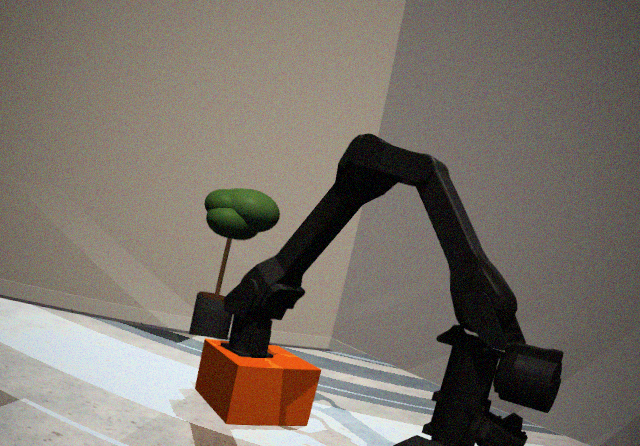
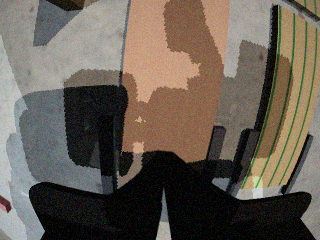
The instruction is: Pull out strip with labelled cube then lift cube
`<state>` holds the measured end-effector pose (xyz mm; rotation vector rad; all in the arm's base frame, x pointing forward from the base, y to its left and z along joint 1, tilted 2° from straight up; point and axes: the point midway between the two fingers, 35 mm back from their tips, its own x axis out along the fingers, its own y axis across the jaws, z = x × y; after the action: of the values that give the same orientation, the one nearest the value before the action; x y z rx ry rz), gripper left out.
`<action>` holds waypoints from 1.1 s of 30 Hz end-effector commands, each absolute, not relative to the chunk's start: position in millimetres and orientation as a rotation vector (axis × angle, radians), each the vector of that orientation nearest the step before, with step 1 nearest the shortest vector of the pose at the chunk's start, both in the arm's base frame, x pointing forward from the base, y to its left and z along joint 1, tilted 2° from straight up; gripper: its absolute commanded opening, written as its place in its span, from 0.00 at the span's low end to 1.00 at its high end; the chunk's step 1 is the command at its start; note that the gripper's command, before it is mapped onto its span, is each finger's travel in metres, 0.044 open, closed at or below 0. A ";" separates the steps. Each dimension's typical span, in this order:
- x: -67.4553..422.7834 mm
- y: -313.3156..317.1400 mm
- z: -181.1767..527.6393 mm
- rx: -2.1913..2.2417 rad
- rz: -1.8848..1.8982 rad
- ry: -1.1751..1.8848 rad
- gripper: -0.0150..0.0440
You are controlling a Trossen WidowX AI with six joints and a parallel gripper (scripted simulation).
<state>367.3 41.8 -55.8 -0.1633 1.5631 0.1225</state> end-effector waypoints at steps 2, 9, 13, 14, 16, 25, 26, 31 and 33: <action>367.9 42.7 -56.9 -0.160 0.128 1.560 0.25; 368.0 42.7 -57.6 -0.160 0.128 1.560 0.25; 368.2 42.7 -58.0 -0.160 0.128 1.560 0.25; 368.3 42.7 -58.1 -0.160 0.128 1.560 0.25; 368.3 42.7 -58.3 -0.160 0.128 1.560 0.25; 357.4 40.0 -58.6 -0.161 0.128 1.561 0.25; 355.9 39.6 -58.6 -0.161 0.128 1.561 0.25; 348.5 38.0 -59.0 -0.161 0.128 1.561 0.25; 345.5 37.3 -59.2 -0.161 0.128 1.562 0.25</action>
<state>353.0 38.2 -56.5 -0.1586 1.5497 0.1213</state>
